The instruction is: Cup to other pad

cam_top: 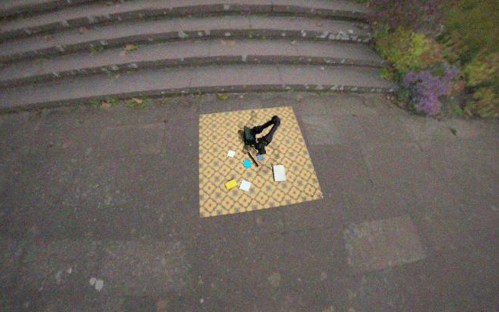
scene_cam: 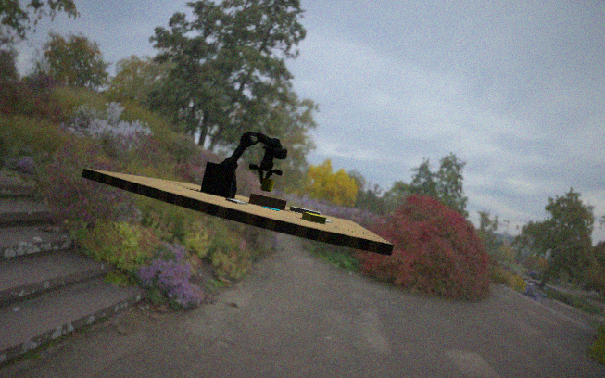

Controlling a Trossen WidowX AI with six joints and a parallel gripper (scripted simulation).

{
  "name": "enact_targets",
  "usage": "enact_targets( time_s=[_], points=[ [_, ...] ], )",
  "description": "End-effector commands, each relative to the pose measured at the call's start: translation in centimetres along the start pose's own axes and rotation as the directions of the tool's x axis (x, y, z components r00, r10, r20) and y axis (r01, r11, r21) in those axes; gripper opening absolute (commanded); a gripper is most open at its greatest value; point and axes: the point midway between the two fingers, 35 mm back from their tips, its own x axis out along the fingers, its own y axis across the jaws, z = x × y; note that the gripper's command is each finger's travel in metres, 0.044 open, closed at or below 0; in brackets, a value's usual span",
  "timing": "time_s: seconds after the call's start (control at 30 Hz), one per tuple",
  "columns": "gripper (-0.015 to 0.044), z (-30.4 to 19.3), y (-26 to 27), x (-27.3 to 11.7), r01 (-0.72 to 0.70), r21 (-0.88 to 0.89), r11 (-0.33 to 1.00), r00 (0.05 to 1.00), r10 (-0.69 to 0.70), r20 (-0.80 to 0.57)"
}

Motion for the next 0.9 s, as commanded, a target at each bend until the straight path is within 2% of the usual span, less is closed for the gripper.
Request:
enact_targets(
  time_s=[0.0,0.87],
  points=[
    [0.0000,0.0,0.0,0.0,-0.001,0.002,1.000,1.000,0.001,0.000],
    [0.0000,4.3,1.9,0.0,-0.003,-0.005,1.000,1.000,0.003,0.007]
  ],
)
